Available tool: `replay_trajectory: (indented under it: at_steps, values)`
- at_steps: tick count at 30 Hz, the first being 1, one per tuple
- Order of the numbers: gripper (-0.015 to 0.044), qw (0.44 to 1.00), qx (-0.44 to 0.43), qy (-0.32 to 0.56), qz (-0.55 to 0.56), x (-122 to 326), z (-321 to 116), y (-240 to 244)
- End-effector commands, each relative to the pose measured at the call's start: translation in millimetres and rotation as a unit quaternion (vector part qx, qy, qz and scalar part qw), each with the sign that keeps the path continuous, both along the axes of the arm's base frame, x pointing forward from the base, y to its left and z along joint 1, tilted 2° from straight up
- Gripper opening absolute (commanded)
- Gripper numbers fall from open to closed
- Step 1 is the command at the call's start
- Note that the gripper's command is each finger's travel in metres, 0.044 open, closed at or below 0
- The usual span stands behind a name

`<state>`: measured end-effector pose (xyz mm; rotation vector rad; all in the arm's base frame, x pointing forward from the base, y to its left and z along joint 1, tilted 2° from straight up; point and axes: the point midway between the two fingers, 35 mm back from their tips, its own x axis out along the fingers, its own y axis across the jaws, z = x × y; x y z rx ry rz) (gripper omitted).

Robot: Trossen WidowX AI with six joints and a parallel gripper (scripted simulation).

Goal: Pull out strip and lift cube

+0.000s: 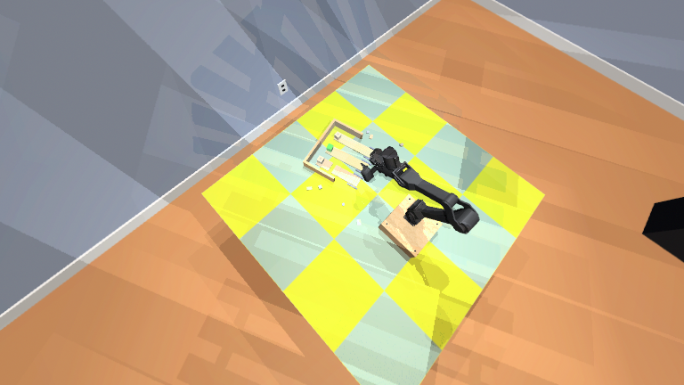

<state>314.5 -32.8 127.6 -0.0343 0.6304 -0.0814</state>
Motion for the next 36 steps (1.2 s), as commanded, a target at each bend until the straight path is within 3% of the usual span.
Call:
replay_trajectory:
  at_steps: [1, 10, 25, 36]
  values:
    - [0.04, 0.999, 0.033, -0.004, -0.018, -5, 0, 0]
    - [0.04, 0.999, 0.033, -0.004, -0.018, -5, 0, 0]
    - [0.0006, 0.962, -0.035, 0.268, 0.032, 62, -39, -69]
    - [0.0, 0.885, -0.015, 0.45, 0.116, 78, -105, -127]
